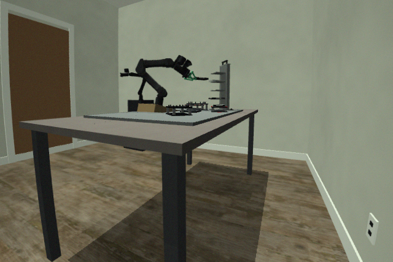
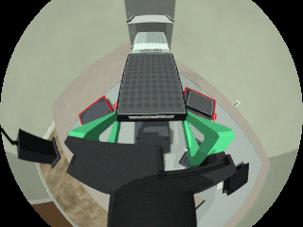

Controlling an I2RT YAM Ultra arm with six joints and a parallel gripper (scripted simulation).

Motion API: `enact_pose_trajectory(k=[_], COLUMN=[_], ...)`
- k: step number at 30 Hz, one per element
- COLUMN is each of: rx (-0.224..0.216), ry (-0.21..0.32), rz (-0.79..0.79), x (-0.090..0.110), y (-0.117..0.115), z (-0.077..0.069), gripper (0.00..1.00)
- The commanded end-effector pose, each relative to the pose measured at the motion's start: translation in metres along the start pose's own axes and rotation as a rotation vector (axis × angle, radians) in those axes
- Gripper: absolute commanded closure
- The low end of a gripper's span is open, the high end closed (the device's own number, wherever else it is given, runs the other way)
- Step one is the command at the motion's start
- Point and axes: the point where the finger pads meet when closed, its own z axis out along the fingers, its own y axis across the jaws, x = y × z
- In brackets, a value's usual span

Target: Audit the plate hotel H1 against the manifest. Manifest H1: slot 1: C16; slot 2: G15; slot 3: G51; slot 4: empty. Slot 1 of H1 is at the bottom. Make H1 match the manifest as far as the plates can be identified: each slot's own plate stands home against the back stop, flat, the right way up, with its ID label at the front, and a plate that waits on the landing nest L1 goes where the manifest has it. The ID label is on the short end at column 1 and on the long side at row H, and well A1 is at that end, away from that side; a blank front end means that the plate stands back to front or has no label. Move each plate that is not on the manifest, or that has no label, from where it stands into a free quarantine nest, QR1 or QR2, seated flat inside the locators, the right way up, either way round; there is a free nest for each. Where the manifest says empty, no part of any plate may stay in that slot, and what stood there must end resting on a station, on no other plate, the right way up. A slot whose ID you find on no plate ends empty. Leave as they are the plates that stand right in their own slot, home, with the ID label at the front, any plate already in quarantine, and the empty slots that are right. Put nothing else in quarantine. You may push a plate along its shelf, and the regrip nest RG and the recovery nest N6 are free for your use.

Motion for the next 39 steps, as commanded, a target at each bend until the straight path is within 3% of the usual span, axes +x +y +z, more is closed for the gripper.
enact_pose_trajectory(k=[1, 11, 12, 14, 19, 26, 28, 29, 31, 36, 39], rx=[0.0, 0.0, 0.0, 0.0, 0.0, 0.0, 0.0, -0.001, 0.0, -0.001, 0.0], ry=[-0.061, -0.058, -0.096, -0.055, -0.072, -0.057, -0.057, -0.096, -0.059, -0.073, -0.056], rz=[-0.018, -0.018, -0.031, -0.017, -0.021, -0.017, -0.017, -0.029, -0.018, -0.021, -0.016], x=[-0.011, -0.003, -0.019, 0.0, -0.002, 0.01, 0.01, -0.006, 0.012, 0.01, 0.02], y=[0.003, 0.002, 0.005, 0.002, 0.003, 0.002, 0.002, 0.005, 0.002, 0.003, 0.002], z=[-0.003, 0.001, -0.006, 0.004, 0.003, 0.01, 0.01, 0.002, 0.011, 0.011, 0.016], gripper=[0.14, 0.14, 0.14, 0.14, 0.14, 0.14, 0.14, 0.14, 0.14, 0.14, 0.14])
